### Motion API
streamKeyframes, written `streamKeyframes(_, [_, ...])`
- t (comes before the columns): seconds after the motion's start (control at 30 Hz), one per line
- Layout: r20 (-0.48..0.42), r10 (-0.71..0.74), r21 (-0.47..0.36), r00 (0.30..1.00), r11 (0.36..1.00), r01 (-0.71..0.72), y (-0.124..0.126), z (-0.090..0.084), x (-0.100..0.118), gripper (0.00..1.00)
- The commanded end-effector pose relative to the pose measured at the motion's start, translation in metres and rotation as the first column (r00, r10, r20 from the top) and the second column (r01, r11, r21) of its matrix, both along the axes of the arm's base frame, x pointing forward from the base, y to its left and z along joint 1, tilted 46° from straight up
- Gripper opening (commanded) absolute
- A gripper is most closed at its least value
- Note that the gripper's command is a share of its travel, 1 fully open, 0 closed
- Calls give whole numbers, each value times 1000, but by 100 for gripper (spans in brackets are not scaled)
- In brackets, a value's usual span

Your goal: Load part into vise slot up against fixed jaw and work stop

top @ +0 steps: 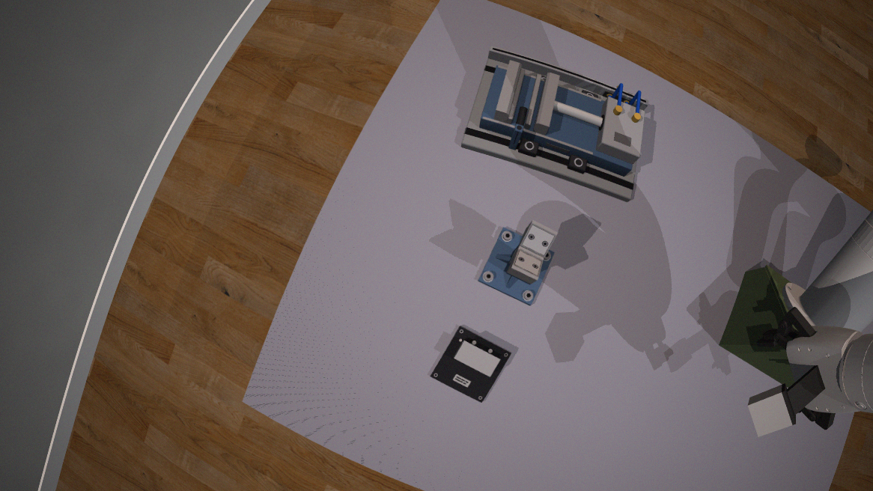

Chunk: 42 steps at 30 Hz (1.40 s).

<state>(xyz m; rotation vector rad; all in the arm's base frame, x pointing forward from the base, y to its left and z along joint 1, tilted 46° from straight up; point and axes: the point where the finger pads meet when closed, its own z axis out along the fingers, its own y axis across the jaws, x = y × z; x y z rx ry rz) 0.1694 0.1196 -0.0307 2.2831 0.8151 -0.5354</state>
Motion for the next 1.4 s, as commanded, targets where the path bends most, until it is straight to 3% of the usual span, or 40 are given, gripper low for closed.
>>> streamKeyframes(0.0, [1, 0, 1, 1000, 1000, 0, 1, 0, 1, 100])
streamKeyframes(0.63, [-5, 6, 4, 1000, 1000, -6, 4, -2, 5, 100])
streamKeyframes(0.73, [-37, 41, 16, 998, 999, -40, 18, -13, 30, 100])
streamKeyframes(0.8, [-75, 84, 31, 994, 996, -82, 34, -27, 62, 100])
streamKeyframes(0.87, [-75, 84, 31, 994, 996, -82, 34, -27, 62, 100])
streamKeyframes(0.9, [-99, 111, 40, 989, 993, -107, 43, -35, 82, 100])
streamKeyframes(0.93, [-99, 111, 40, 989, 993, -107, 43, -35, 82, 100])
streamKeyframes(0.97, [-124, 140, 51, 982, 990, -135, 51, -44, 106, 100])
streamKeyframes(1.1, [-124, 140, 51, 982, 990, -135, 51, -44, 106, 100])
streamKeyframes(1.17, [-179, 204, 75, 962, 978, -194, 64, -62, 159, 100])
streamKeyframes(1.27, [-179, 204, 75, 962, 978, -194, 64, -62, 159, 100])
streamKeyframes(1.3, [-207, 237, 87, 949, 971, -223, 68, -70, 187, 100])
streamKeyframes(1.37, [-207, 237, 87, 949, 971, -223, 68, -70, 187, 100])
